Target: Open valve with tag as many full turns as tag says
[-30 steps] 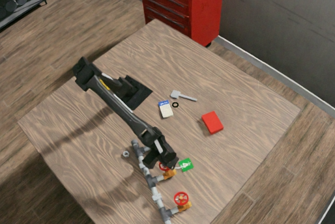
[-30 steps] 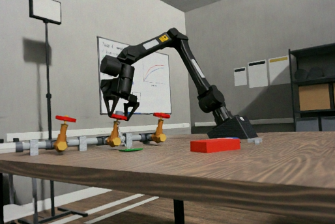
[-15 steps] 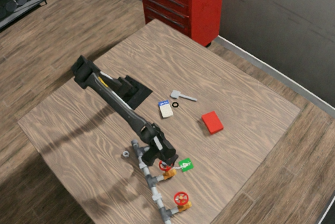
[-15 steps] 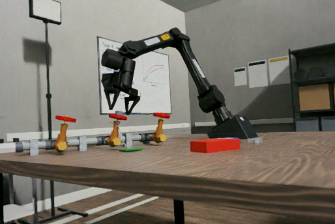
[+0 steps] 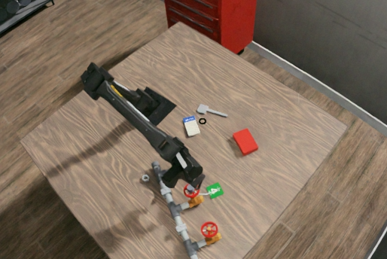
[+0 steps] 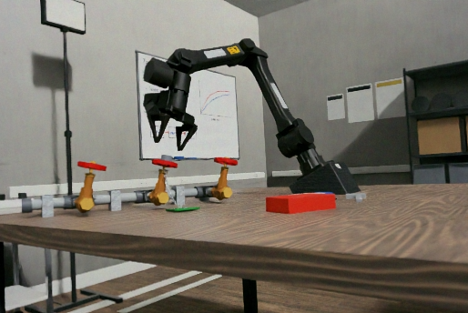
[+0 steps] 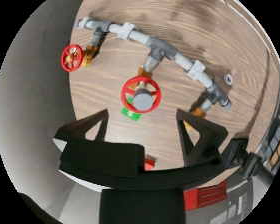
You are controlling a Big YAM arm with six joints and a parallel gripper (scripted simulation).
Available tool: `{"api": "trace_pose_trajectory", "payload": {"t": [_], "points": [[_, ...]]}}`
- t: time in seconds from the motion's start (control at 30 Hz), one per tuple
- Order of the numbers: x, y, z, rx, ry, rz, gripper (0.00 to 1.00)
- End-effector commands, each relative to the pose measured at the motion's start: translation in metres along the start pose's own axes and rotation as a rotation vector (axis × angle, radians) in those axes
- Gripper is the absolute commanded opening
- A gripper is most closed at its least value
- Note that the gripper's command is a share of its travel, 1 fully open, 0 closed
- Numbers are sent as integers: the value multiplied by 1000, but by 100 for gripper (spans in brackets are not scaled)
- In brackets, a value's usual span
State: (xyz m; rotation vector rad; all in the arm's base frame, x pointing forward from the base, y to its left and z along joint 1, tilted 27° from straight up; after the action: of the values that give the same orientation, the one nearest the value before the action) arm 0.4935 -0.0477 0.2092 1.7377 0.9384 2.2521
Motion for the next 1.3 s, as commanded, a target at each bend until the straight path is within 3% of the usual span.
{"api": "trace_pose_trajectory", "payload": {"t": [0.0, 0.13, 1.27], "points": [[34, 17, 23, -33, 71, -26, 100], [22, 12, 14, -23, 39, -17, 100], [22, 12, 16, -24, 45, -19, 100]]}}
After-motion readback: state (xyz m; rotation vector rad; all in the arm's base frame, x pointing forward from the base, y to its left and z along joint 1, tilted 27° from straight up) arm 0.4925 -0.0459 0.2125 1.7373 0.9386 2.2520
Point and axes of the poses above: the point where the finger pads meet when closed, its own x axis back along the fingers, its own z axis across the jaws, y = z × x, the point moved 1 cm from there along x, back along the fingers, and after that the axes turned 4 degrees about x, right-handed, at the moved point
